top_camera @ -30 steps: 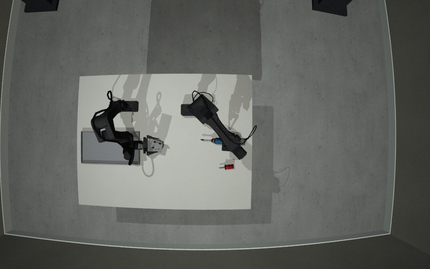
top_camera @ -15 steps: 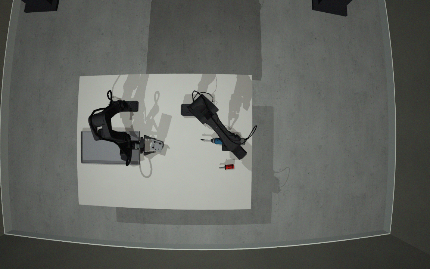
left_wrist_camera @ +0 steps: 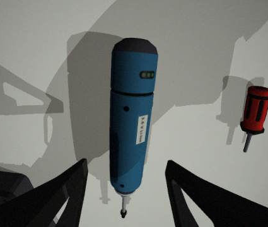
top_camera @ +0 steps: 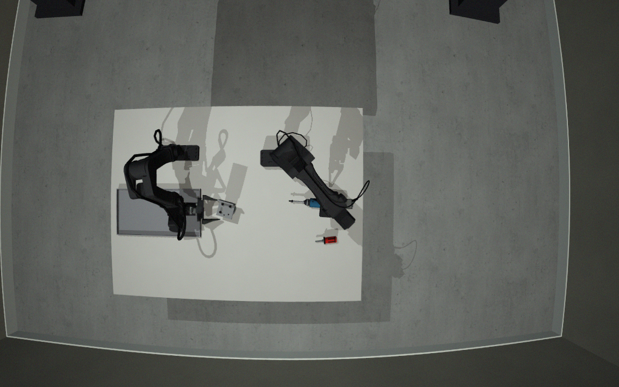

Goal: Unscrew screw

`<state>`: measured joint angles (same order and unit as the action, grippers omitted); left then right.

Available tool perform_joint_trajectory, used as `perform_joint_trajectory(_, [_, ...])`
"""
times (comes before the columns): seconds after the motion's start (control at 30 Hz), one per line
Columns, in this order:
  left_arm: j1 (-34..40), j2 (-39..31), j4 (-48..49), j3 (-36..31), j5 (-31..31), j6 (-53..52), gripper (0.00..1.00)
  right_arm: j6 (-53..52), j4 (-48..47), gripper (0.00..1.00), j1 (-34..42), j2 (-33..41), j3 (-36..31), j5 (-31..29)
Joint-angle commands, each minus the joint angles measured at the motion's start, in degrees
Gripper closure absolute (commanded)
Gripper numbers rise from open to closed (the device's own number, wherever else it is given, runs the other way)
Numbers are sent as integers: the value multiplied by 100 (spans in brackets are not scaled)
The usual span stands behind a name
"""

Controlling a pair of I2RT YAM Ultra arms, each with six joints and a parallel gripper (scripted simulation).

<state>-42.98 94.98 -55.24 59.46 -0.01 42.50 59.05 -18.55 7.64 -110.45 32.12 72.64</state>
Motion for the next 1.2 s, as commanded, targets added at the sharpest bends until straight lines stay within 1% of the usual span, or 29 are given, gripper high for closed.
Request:
perform_joint_trajectory(0.0, [-78, -154, -58, 201, -1, -14, 35, 266, 343, 14, -53, 154, 157, 181])
perform_joint_trajectory(0.27, [-78, -154, -58, 201, -1, -14, 35, 1044, 1343, 14, -333, 246, 312, 284])
perform_joint_trajectory(0.5, [-78, -154, -58, 201, -1, -14, 35, 1652, 2133, 14, -485, 116, 491, 322])
perform_joint_trajectory(0.57, [-78, -154, -58, 201, -1, -14, 35, 1652, 2133, 14, -485, 116, 491, 322])
perform_joint_trajectory(0.6, [-78, -154, -58, 201, -1, -14, 35, 1769, 2344, 14, -429, 308, 552, 318])
perform_joint_trajectory(0.97, [-78, -154, -58, 201, -1, -14, 35, 1845, 3203, 14, -427, 908, 736, 317])
perform_joint_trajectory(1.13, [-78, -154, -58, 201, -1, -14, 35, 1906, 3301, 14, -436, 767, 771, 316])
perform_joint_trajectory(1.17, [-78, -154, -58, 201, -1, -14, 35, 1953, 3419, 14, -430, 942, 809, 317])
